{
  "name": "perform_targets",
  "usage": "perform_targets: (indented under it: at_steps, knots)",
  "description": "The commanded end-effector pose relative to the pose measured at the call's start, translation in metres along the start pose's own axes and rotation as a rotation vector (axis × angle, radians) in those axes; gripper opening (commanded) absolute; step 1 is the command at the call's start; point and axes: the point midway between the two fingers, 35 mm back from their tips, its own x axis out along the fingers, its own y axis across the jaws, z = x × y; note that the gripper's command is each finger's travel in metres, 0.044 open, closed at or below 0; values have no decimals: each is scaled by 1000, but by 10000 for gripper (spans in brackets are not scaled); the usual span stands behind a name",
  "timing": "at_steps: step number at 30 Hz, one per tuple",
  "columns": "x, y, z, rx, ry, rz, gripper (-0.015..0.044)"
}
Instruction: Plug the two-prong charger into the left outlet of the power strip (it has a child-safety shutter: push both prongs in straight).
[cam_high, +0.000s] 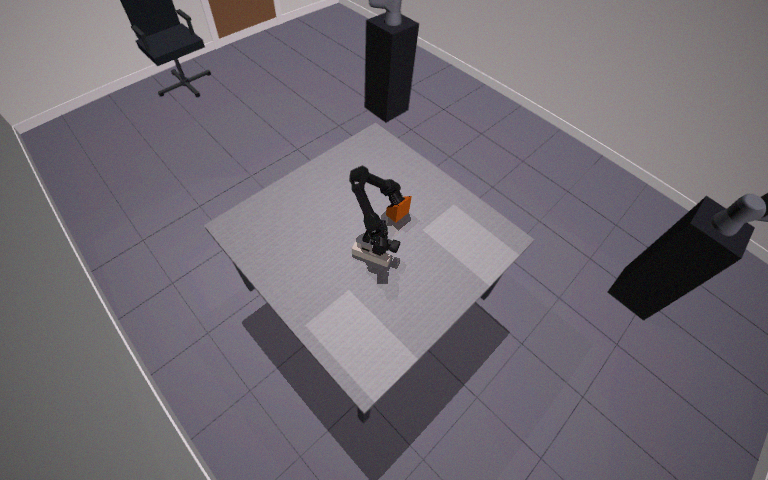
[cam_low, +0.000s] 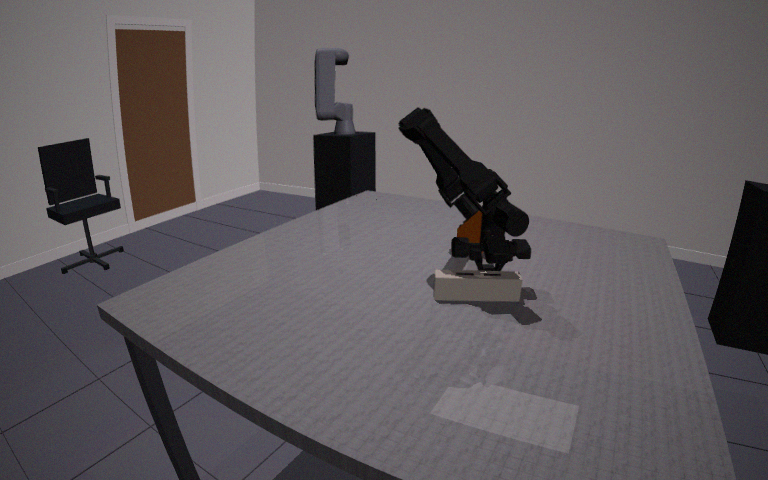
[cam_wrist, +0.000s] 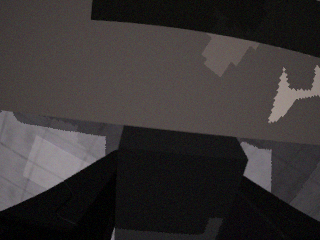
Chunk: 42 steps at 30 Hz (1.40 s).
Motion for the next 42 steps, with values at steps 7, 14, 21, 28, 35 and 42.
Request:
perform_targets:
  at_steps: [7,14,21,28,35,42]
  knots:
    - [-1,-1,4,-5,-2,-2,0]
    - [-1,-1,5,-4,-2,-2,0]
    - [-1,-1,8,-4,-2,-2,0]
    - [-2,-1,11,-4,-2,-2,0]
    - [-2,-1,14,-4,-2,-2,0]
    - [-1,-1,17,-4,-2,-2,0]
